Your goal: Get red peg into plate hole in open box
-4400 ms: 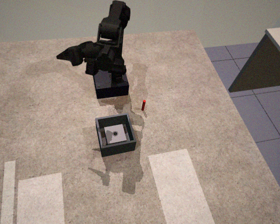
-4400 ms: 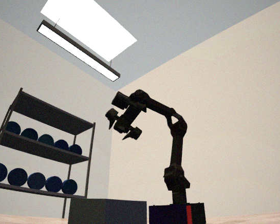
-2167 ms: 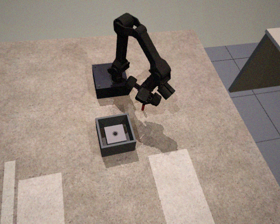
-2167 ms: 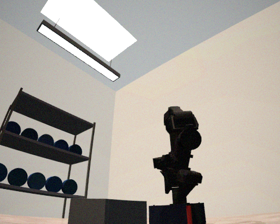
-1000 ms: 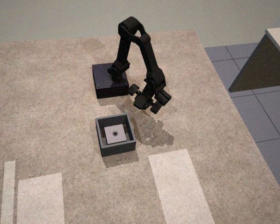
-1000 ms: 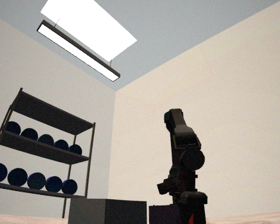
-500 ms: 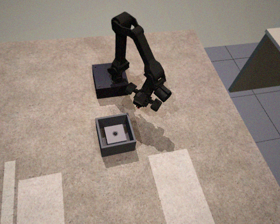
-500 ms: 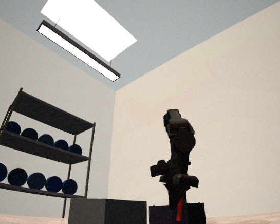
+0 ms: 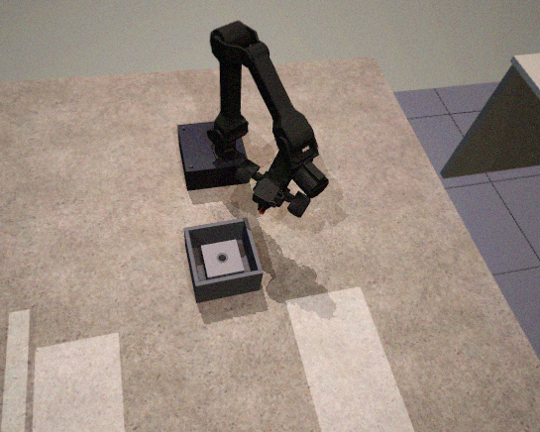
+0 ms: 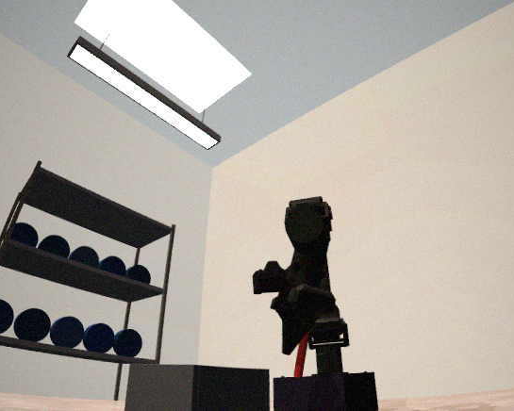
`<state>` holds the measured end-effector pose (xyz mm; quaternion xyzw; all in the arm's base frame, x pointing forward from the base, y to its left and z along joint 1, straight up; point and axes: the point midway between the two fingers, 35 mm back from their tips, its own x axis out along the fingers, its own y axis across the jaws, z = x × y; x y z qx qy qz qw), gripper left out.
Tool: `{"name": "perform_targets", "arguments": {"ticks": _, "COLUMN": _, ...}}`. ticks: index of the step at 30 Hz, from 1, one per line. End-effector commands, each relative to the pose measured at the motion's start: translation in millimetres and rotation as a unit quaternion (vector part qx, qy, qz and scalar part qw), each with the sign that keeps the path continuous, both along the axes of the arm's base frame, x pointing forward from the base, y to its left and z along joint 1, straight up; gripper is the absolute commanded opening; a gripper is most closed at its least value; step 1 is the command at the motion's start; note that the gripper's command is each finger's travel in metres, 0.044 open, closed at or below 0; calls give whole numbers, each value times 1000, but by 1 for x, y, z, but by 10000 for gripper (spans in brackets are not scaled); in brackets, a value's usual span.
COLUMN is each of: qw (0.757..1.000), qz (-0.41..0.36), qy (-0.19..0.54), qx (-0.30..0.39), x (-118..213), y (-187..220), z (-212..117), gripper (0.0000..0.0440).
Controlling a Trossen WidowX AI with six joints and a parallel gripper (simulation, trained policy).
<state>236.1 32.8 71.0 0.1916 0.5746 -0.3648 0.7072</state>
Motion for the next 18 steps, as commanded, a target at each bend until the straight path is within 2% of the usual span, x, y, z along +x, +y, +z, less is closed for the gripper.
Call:
{"name": "perform_targets", "arguments": {"ticks": 1, "qw": 1000, "qz": -3, "qy": -10, "qx": -4, "x": 10, "y": -9, "z": 11, "gripper": 0}}
{"name": "perform_targets", "arguments": {"ticks": 8, "qw": 1000, "qz": -23, "qy": -13, "qx": -4, "x": 26, "y": -32, "z": 25, "gripper": 0}}
{"name": "perform_targets", "arguments": {"ticks": 18, "qw": 998, "qz": -62, "qy": -21, "qx": 8, "x": 47, "y": -70, "z": 30, "gripper": 0}}
